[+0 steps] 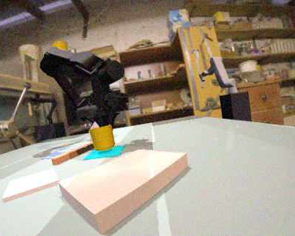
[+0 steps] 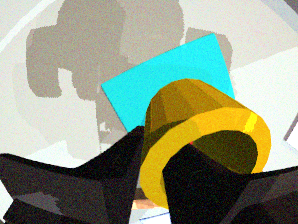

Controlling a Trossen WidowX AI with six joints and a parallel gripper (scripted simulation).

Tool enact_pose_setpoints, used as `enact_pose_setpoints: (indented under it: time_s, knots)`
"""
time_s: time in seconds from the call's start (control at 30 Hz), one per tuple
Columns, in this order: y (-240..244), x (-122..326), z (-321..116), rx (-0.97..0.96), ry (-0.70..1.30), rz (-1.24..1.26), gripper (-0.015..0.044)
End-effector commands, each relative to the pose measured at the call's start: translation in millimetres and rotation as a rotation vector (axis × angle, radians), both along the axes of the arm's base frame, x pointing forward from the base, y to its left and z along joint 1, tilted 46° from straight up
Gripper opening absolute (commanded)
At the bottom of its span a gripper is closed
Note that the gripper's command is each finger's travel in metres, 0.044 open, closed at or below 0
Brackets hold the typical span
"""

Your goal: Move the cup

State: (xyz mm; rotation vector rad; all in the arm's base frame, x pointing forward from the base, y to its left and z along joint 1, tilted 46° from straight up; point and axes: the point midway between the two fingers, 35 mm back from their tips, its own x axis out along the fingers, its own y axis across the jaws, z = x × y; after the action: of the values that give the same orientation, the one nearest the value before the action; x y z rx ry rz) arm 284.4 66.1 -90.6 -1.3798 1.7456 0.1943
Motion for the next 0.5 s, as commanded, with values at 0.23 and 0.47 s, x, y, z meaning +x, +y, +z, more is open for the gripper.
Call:
enact_pose_setpoints:
  time_s: [0.23, 0.47]
  knots:
    - [-2.7, -0.8, -2.6, -0.002, 0.003, -0.001, 0.0]
    - [-2.7, -0.8, -2.6, -0.002, 0.003, -0.001, 0.0]
